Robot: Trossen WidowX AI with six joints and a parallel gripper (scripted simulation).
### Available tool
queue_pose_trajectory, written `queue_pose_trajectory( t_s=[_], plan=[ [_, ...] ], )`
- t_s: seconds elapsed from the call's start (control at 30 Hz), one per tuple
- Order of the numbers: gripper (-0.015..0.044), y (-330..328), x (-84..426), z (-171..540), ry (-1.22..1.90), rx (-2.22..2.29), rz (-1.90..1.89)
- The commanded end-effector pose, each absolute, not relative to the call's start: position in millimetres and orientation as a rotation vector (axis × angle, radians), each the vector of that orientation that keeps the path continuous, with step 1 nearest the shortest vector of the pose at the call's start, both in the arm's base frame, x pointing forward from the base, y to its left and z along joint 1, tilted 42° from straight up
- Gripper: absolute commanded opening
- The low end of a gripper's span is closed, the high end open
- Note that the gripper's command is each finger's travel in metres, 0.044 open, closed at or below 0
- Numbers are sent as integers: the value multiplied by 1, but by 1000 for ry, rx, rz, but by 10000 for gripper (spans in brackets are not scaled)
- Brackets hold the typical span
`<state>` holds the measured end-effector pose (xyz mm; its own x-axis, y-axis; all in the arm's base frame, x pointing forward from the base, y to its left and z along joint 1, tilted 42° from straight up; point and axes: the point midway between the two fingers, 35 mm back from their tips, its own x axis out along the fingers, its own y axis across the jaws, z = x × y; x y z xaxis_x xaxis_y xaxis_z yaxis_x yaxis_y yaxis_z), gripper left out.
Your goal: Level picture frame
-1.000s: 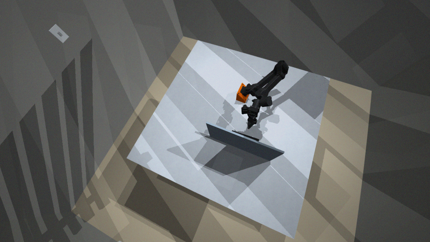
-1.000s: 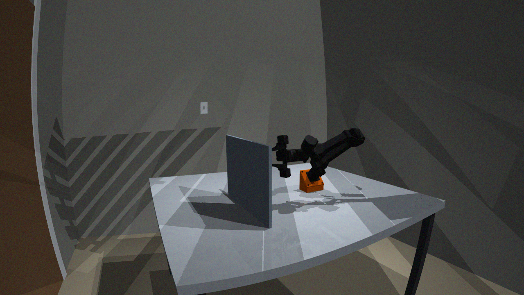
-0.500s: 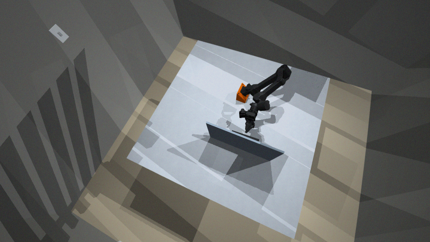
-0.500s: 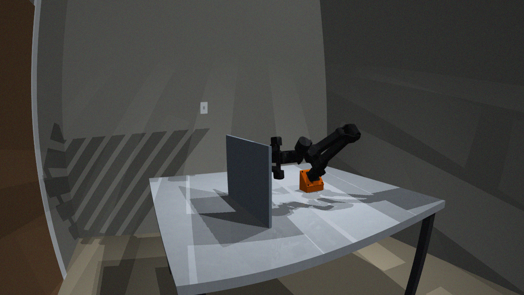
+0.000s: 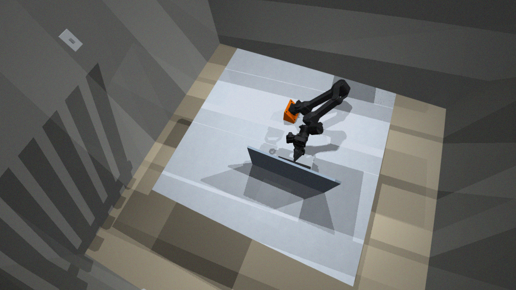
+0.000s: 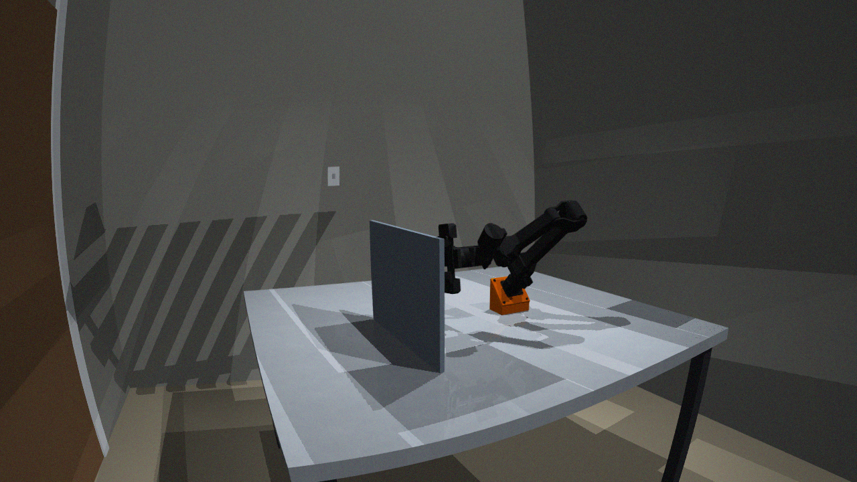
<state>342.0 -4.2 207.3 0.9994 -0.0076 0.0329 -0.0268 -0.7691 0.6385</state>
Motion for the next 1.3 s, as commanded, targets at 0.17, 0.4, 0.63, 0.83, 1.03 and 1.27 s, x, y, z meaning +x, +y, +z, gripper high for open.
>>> queue_pose_trajectory(
  t_s=[0.17,0.4,0.63,0.83,1.03,1.27],
  plan=[
    [260,-4,357,210,-28,2443,45],
    [260,-4,368,210,-28,2443,46],
    [260,-4,369,210,-28,2443,46],
    [260,-4,369,210,-28,2443,46],
    [260,-4,369,210,-28,2443,46],
    [260,-4,369,210,-28,2443,46]
  ],
)
